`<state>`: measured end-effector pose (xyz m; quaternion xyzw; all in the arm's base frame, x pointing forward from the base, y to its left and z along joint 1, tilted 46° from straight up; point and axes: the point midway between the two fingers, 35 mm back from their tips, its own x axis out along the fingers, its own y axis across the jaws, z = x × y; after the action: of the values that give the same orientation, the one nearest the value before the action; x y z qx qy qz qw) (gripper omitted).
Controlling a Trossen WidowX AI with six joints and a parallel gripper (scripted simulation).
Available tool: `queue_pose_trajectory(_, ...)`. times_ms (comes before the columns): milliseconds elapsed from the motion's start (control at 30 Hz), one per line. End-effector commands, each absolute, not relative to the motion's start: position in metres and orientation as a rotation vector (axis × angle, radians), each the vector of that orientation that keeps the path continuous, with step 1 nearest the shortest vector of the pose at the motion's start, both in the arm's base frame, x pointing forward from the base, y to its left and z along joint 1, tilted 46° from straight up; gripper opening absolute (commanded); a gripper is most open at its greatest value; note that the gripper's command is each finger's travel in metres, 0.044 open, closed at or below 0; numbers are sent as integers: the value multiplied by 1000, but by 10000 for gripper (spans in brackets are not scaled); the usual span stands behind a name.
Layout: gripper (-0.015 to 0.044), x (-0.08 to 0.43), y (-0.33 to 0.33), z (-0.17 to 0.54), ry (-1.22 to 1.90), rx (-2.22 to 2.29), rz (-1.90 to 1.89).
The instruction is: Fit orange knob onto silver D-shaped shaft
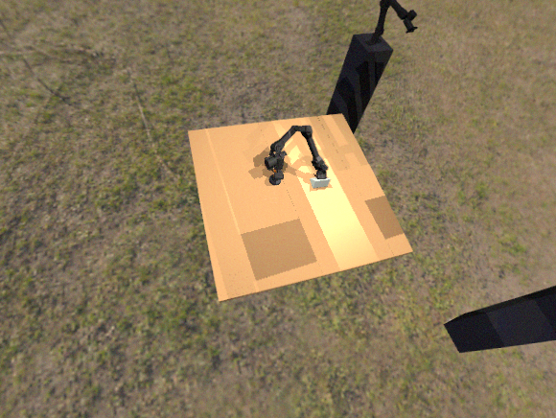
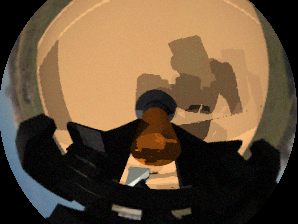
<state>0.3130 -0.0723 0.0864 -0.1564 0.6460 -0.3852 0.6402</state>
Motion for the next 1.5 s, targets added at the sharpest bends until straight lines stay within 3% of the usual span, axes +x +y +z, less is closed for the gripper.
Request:
queue_pose_trajectory(0,0,315,-72,89,1467,-362,-878)
queue_pose_trajectory(1467,0,313,-72,85,1563,-517,-726)
